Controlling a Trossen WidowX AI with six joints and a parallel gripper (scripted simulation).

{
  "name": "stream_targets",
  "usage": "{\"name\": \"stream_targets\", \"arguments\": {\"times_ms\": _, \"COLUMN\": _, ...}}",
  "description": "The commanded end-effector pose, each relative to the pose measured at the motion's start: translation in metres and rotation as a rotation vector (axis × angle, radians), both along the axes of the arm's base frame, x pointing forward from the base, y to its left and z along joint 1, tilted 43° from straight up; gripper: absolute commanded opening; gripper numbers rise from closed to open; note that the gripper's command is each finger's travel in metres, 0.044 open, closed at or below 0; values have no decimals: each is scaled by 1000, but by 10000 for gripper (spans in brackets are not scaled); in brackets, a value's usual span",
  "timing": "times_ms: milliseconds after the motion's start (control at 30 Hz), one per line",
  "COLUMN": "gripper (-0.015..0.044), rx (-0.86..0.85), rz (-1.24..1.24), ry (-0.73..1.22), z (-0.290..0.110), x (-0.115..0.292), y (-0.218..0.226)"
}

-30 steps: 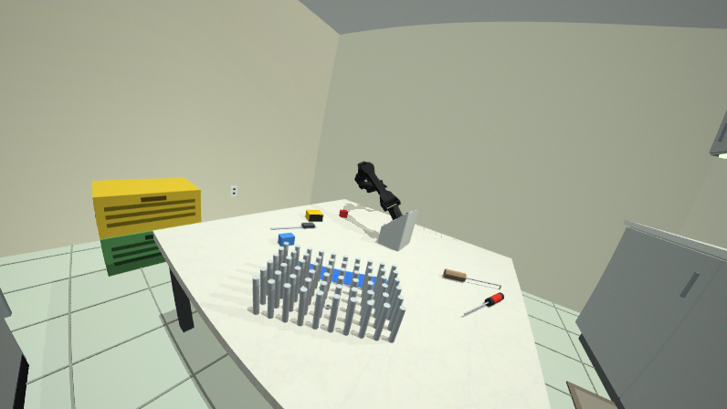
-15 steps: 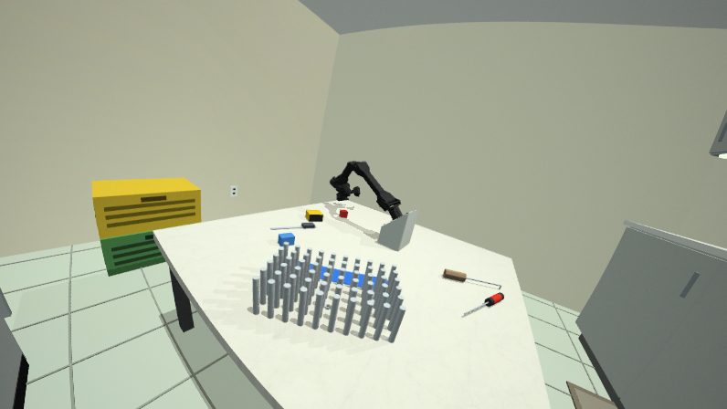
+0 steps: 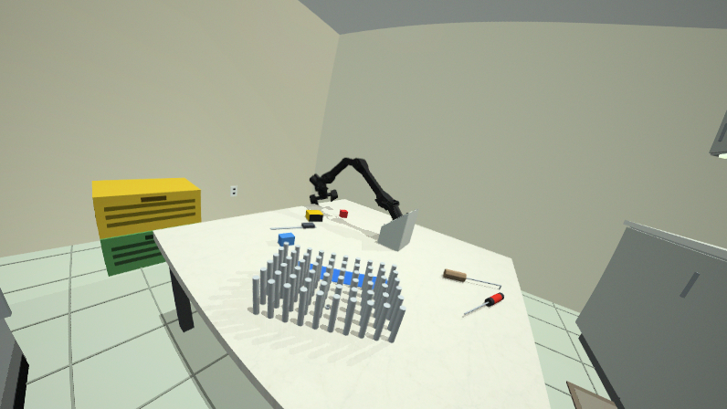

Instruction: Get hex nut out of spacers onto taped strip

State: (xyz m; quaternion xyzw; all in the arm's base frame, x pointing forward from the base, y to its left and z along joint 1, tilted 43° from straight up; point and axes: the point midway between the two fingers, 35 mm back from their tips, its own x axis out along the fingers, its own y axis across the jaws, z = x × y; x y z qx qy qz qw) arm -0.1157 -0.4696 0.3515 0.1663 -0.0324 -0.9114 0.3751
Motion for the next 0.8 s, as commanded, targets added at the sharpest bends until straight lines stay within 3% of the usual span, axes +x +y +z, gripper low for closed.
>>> {"name": "stream_targets", "arguments": {"times_ms": 0, "gripper": 440, "rx": -3, "rz": 153, "ry": 21, "z": 4, "x": 54, "y": -7}}
{"name": "stream_targets", "arguments": {"times_ms": 500, "gripper": 440, "rx": -31, "rz": 754, "ry": 84, "z": -3, "x": 282, "y": 17}}
{"name": "stream_targets", "arguments": {"times_ms": 767, "gripper": 440, "rx": 19, "rz": 1054, "ry": 169, "z": -46, "x": 379, "y": 64}}
